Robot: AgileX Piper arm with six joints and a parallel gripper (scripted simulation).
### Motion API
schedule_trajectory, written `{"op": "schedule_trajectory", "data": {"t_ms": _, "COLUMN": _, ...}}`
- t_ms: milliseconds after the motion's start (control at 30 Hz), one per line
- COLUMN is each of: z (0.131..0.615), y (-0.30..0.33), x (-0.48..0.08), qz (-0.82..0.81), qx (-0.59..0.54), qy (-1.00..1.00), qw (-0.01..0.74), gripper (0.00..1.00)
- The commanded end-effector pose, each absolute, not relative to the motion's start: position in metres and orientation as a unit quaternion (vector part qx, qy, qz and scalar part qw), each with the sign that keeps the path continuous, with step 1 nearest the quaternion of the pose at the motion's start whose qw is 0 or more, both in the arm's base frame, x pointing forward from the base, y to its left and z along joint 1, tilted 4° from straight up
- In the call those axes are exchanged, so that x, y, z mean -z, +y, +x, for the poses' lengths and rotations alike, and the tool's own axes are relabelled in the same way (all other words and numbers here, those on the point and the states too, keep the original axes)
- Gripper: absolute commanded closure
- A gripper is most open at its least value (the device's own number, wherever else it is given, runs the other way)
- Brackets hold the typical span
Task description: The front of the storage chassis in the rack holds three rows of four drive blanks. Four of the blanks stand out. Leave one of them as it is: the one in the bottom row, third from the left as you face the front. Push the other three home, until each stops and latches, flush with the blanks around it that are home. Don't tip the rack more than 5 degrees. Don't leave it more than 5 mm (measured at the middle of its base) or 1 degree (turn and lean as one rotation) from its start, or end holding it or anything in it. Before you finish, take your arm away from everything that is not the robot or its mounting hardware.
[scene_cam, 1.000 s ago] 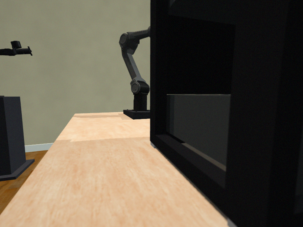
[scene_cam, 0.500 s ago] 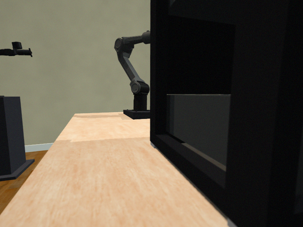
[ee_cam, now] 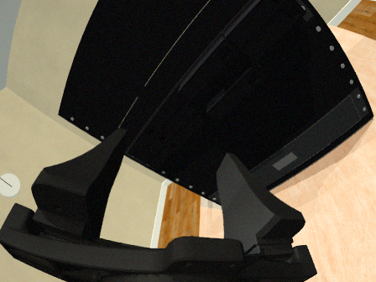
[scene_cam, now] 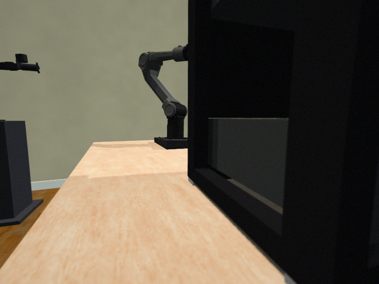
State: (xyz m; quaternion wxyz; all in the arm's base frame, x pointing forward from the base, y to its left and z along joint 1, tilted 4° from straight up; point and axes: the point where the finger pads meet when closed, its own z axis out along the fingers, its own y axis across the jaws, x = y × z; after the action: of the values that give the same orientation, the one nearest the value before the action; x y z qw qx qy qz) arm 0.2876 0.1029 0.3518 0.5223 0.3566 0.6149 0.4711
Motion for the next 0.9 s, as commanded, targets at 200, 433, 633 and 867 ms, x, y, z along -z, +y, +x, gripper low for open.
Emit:
{"op": "schedule_trajectory", "data": {"t_ms": 200, "z": 0.279, "y": 0.079, "x": -0.337, "qz": 0.423, "qx": -0.485, "qy": 0.577, "qw": 0.503, "gripper": 0.00}}
{"op": "schedule_trajectory", "data": {"t_ms": 433, "z": 0.275, "y": 0.068, "x": -0.329, "qz": 0.453, "qx": -0.490, "qy": 0.557, "qw": 0.493, "gripper": 0.00}}
{"op": "schedule_trajectory", "data": {"t_ms": 633, "z": 0.271, "y": 0.057, "x": -0.321, "qz": 0.481, "qx": -0.494, "qy": 0.538, "qw": 0.484, "gripper": 0.00}}
{"op": "schedule_trajectory", "data": {"t_ms": 867, "z": 0.269, "y": 0.051, "x": -0.316, "qz": 0.496, "qx": -0.497, "qy": 0.527, "qw": 0.479, "gripper": 0.00}}
